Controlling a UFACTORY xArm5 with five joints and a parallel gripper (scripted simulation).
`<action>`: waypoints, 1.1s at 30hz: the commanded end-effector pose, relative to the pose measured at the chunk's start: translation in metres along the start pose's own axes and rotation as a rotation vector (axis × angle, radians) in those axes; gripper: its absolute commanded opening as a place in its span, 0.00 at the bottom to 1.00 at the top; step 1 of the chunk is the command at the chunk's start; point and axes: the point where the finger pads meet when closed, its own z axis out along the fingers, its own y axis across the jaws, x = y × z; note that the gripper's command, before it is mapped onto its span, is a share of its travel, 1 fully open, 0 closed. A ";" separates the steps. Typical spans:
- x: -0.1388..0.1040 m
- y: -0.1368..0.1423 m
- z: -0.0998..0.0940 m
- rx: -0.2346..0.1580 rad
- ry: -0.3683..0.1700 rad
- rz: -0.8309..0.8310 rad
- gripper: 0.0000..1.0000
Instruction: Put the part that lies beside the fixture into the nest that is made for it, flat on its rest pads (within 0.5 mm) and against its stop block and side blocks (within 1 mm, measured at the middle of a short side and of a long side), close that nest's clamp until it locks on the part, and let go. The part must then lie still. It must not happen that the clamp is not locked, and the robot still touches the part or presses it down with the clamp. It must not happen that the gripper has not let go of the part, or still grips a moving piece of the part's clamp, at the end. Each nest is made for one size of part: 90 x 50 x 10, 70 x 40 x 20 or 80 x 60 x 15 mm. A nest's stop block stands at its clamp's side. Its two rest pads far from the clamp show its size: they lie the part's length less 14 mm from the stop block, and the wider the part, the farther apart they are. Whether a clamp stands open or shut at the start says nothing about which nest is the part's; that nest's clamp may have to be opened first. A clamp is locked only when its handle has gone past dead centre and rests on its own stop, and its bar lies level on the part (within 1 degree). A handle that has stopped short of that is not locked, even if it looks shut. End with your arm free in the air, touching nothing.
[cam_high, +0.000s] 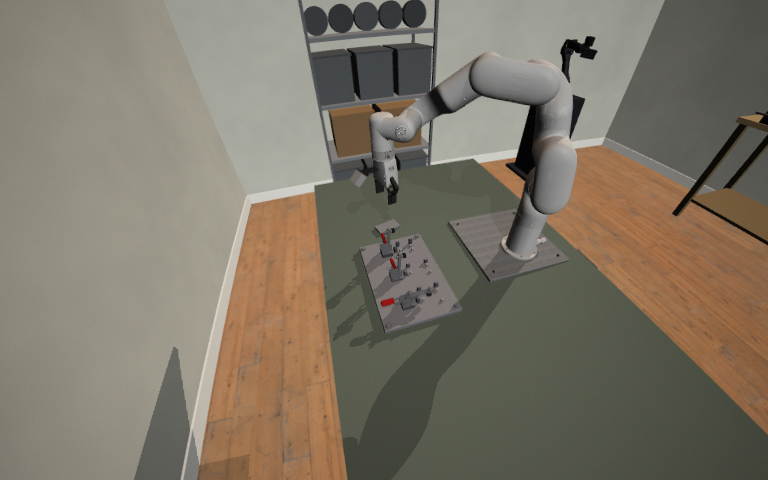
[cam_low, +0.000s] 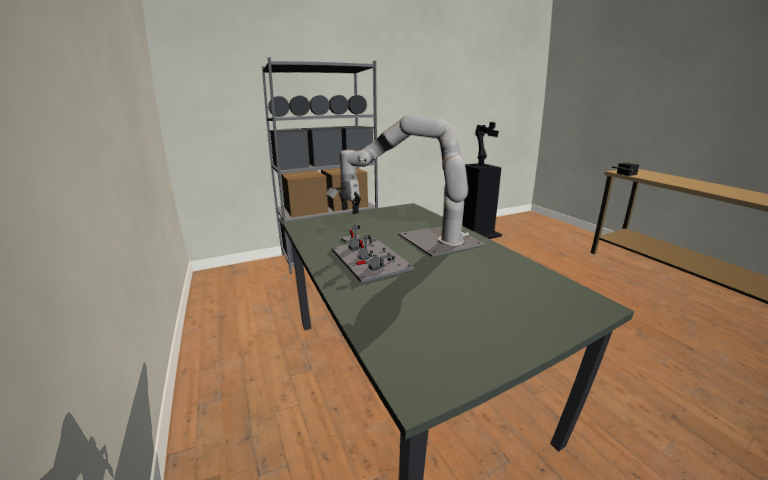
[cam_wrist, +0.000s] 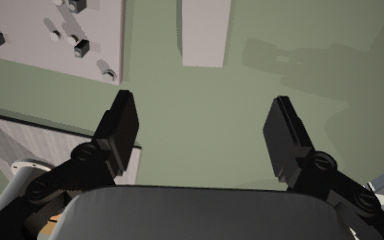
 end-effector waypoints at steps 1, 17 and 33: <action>0.001 0.002 0.014 -0.004 0.004 0.000 1.00; 0.001 0.003 0.082 -0.004 0.004 0.000 1.00; 0.000 0.004 0.103 -0.004 0.004 0.000 1.00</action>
